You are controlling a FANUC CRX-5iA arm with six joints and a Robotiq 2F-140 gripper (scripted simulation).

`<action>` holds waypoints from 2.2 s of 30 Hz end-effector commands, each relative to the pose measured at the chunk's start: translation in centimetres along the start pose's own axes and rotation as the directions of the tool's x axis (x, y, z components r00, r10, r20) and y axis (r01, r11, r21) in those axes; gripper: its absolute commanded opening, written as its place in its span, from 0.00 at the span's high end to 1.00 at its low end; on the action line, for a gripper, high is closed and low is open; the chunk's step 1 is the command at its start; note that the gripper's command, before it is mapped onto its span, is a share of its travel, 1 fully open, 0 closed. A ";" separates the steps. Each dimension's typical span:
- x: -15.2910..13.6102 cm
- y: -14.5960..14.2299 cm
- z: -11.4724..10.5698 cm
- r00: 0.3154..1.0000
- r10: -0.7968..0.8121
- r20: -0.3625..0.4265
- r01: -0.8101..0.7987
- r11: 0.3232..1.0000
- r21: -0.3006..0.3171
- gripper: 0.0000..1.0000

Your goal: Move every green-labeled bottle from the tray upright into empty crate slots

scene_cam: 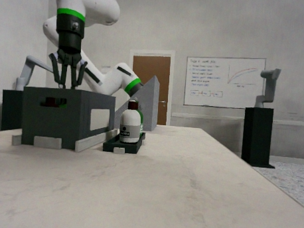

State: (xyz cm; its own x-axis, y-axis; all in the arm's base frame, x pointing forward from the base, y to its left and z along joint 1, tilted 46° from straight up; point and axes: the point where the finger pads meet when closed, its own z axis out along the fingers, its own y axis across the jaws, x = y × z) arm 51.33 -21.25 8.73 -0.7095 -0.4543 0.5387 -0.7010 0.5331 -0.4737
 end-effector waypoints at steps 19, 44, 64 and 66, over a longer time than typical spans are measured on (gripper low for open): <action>-0.1 -0.1 -0.1 1.000 0.000 0.001 0.000 1.000 0.002 0.90; -0.1 -0.1 -0.1 1.000 0.000 0.001 0.000 1.000 0.002 0.56; -0.1 -0.1 -0.1 1.000 0.000 0.001 0.000 1.000 0.002 0.56; -0.1 -0.1 -0.1 1.000 0.000 0.001 0.000 1.000 0.002 0.56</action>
State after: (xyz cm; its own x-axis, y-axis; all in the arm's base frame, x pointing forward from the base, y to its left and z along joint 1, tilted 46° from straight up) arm 51.34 -21.25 8.74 -0.7095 -0.4544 0.5386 -0.7010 0.5330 -0.4738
